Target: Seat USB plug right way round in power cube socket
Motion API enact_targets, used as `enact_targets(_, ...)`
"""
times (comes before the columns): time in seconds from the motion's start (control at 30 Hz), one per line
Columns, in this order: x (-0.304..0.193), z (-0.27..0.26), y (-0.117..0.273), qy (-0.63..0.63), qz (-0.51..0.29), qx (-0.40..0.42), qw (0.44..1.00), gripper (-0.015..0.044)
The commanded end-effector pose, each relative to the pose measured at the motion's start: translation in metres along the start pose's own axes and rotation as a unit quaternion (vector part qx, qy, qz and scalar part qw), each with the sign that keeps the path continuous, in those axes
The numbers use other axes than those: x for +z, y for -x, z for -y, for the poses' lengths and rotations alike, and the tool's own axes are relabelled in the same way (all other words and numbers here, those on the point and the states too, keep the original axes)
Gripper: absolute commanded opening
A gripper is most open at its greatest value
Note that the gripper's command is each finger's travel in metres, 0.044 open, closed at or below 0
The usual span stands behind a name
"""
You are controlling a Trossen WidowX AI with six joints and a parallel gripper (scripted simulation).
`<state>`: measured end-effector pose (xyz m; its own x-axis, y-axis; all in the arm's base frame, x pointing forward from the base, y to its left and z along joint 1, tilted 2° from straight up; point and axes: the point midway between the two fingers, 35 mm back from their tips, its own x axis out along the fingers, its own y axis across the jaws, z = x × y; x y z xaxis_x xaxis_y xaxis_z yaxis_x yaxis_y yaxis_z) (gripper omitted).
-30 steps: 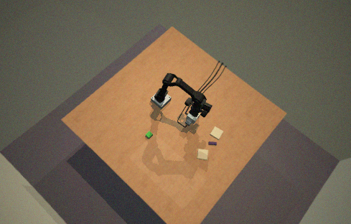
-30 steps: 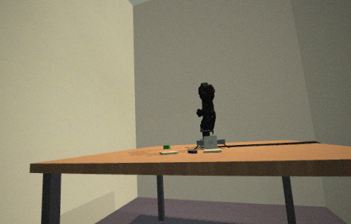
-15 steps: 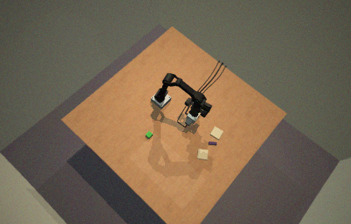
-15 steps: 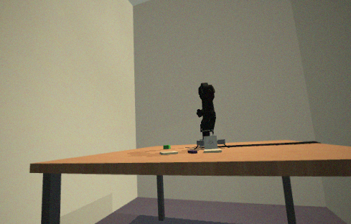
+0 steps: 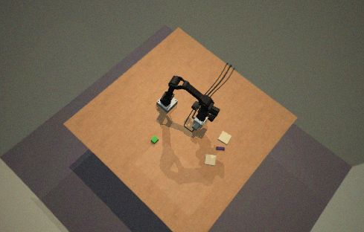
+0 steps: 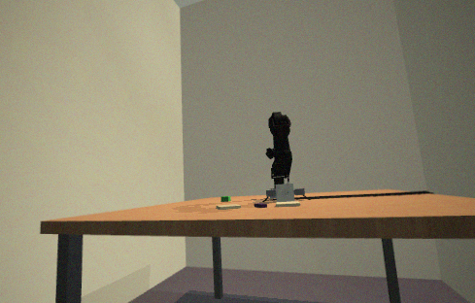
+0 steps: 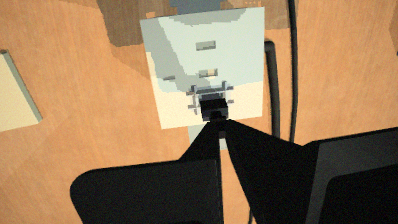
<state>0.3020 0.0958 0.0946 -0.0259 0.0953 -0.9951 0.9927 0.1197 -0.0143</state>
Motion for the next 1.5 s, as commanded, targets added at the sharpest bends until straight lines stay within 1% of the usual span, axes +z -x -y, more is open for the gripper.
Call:
enact_targets(0.0,-0.0006,-0.0001,-0.0012,0.001,-0.002,0.000,1.000,0.0000)
enact_targets(1.47,-0.0002,-0.0001,-0.0065,0.001,-0.002,0.000,1.000,0.0000)
